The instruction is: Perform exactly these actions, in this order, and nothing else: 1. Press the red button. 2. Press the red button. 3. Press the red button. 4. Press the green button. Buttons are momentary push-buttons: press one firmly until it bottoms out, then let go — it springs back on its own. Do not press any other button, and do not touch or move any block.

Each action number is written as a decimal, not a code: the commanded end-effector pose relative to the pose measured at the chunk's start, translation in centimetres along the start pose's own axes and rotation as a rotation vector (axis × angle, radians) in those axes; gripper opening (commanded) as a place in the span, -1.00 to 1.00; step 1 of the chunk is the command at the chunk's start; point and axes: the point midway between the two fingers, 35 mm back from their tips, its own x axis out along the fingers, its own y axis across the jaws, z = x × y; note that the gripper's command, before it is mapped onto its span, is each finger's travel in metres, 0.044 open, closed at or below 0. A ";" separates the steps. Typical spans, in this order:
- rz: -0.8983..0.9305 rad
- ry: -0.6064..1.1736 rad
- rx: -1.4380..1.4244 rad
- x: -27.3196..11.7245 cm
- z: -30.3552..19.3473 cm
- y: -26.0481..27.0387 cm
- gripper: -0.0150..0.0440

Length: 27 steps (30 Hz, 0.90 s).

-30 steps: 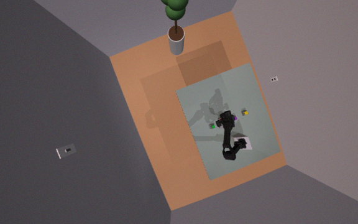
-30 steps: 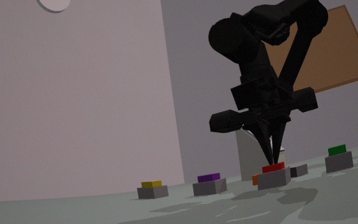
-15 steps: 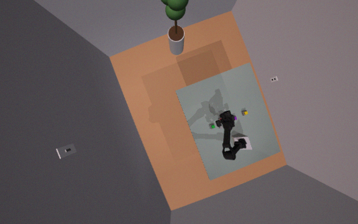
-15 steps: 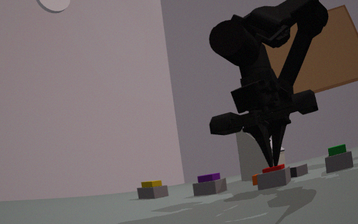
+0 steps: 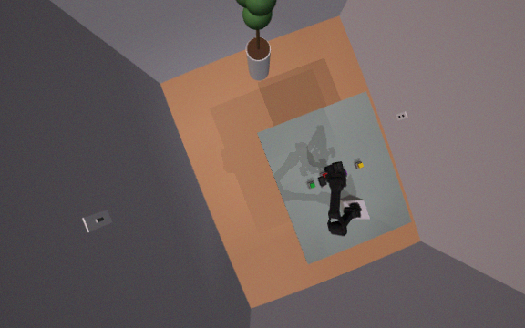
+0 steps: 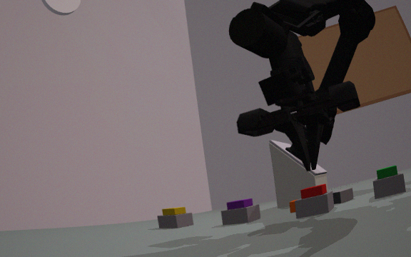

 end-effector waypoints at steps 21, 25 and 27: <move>-0.002 0.002 -0.004 3.1 -0.1 0.0 -0.42; -0.002 0.002 -0.004 3.1 -0.1 0.0 -0.42; -0.002 0.002 -0.004 3.1 -0.1 0.0 -0.42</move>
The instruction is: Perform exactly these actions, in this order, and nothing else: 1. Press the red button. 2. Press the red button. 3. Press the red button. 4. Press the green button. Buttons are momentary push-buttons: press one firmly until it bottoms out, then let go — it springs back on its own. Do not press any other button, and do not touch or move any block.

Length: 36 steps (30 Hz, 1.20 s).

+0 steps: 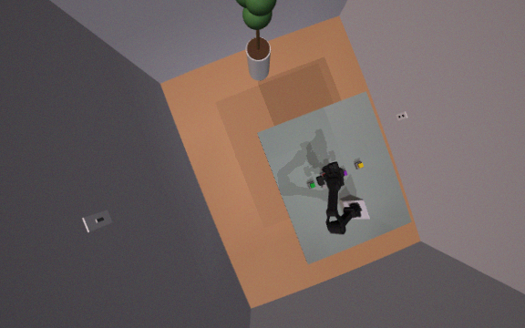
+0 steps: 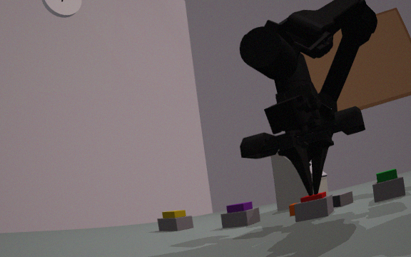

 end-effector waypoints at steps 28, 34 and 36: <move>-0.003 0.002 0.006 -9.4 0.0 0.2 -0.42; -0.005 0.001 0.006 -9.3 -2.2 9.2 -0.42; 0.002 0.001 0.006 -9.4 -3.2 11.2 -0.42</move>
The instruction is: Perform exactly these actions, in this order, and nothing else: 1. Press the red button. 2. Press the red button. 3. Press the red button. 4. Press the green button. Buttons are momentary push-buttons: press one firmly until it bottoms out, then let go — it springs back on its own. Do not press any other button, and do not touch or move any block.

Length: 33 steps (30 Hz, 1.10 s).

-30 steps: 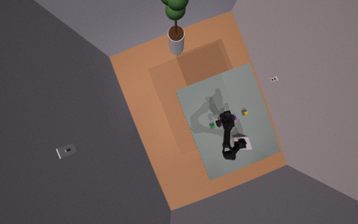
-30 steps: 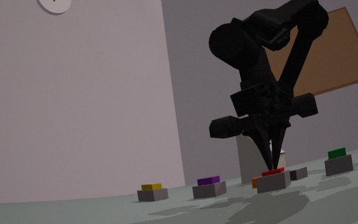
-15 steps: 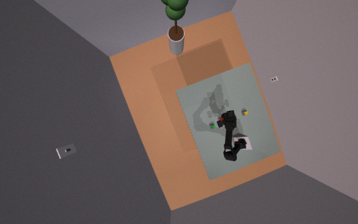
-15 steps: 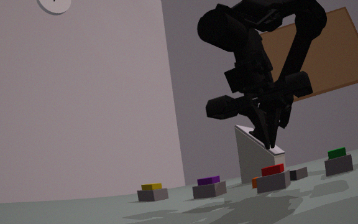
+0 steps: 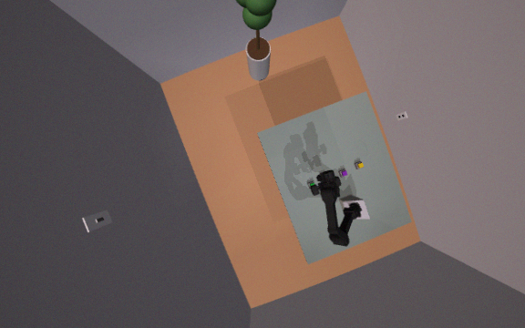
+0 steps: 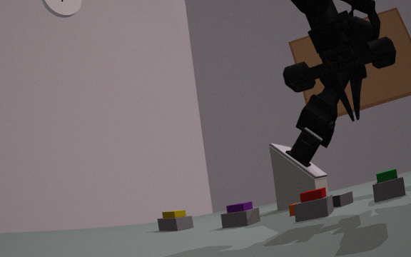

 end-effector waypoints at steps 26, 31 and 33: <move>0.013 -0.011 -0.005 7.4 -1.4 3.4 -0.42; 0.014 -0.011 -0.005 8.1 -1.4 3.4 -0.42; 0.014 -0.011 -0.005 8.5 -1.4 3.4 -0.42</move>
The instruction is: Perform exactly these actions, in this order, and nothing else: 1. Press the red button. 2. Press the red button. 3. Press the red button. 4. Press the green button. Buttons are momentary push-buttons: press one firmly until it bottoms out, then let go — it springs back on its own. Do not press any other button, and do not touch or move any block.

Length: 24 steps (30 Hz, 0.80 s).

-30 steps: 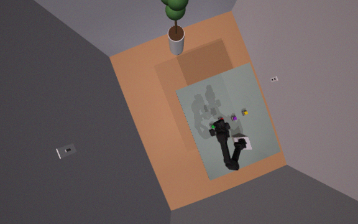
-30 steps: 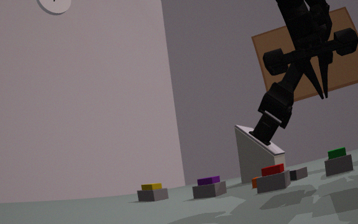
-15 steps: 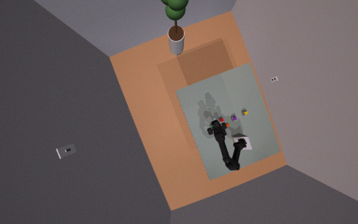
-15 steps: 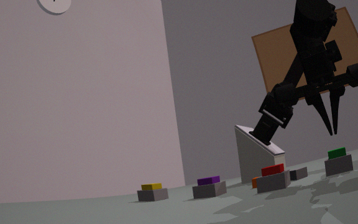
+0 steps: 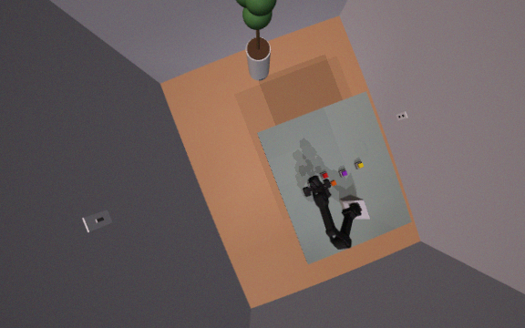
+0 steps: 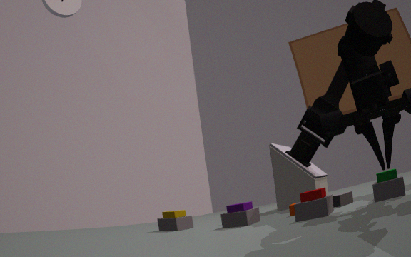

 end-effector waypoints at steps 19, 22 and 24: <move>-0.003 0.001 0.007 1.0 0.0 -0.1 -0.42; -0.003 0.001 0.007 1.0 0.0 -0.1 -0.42; -0.002 0.001 0.003 -0.1 0.0 -0.1 -0.42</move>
